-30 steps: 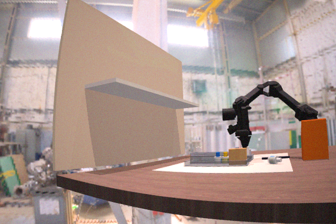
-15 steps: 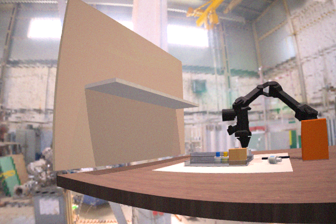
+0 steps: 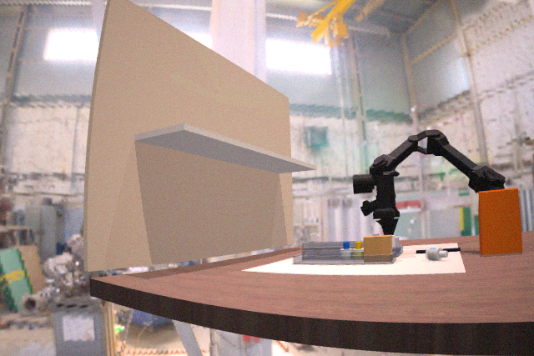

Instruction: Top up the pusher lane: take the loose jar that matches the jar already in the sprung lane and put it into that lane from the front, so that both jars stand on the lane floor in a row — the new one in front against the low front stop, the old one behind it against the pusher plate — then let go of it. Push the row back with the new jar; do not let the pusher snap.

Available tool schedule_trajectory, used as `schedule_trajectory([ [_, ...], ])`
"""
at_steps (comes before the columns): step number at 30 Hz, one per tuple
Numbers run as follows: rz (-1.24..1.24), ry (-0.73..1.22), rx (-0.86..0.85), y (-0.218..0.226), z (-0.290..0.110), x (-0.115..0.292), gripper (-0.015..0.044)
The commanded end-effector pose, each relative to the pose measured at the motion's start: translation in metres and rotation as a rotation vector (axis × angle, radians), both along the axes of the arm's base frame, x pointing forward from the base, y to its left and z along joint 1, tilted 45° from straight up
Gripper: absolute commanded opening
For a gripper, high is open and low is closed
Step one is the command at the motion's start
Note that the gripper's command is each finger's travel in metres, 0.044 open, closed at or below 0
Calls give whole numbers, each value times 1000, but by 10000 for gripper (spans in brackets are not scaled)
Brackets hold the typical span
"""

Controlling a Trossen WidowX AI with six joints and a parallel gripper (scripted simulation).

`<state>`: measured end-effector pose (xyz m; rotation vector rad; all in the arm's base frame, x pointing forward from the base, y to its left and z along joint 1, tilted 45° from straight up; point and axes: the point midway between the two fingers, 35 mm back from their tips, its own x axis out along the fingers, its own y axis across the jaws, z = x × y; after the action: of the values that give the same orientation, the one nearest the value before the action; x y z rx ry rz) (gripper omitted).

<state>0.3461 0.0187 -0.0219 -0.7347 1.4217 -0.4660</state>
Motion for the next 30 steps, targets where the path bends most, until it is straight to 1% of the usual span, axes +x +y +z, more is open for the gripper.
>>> schedule_trajectory([
  [1,6,-19,-5,-1,1,5,0],
  [30,6,-19,-6,-6,-5,5,0],
])
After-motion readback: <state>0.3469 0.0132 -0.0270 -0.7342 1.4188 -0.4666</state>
